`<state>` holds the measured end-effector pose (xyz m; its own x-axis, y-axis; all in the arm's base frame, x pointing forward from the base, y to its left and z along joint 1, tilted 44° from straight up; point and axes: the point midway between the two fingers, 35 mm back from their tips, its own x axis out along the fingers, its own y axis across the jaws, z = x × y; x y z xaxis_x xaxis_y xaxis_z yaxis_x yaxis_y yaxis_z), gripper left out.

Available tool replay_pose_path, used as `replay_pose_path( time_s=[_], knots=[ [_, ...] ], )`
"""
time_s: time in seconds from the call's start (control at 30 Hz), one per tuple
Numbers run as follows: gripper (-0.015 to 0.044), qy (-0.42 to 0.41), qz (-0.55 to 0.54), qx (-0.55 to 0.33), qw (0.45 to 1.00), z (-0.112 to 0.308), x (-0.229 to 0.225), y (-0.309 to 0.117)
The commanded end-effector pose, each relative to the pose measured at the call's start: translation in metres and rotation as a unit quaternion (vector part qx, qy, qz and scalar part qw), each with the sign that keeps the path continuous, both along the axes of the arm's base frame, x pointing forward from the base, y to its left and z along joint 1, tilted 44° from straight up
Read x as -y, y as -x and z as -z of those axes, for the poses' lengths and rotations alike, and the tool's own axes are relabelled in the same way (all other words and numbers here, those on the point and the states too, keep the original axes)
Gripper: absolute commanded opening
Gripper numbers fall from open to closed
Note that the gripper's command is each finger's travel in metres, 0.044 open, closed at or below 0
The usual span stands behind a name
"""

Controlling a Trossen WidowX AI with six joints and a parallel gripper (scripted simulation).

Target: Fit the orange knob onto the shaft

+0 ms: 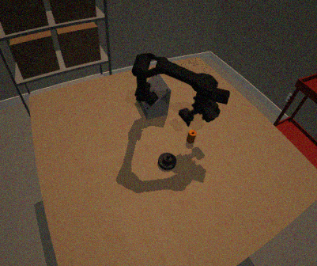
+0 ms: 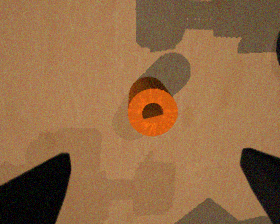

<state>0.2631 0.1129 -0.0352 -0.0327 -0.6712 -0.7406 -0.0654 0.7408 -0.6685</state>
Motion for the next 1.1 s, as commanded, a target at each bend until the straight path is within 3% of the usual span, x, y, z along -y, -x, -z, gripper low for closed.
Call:
replay_pose_path(
  time_s=[0.0,1.07],
  knots=[
    [0.044,0.008,0.005,0.004,1.0,0.009,0.009,-0.001],
    [0.044,0.009,0.005,0.005,1.0,0.056,0.055,-0.001]
  ],
)
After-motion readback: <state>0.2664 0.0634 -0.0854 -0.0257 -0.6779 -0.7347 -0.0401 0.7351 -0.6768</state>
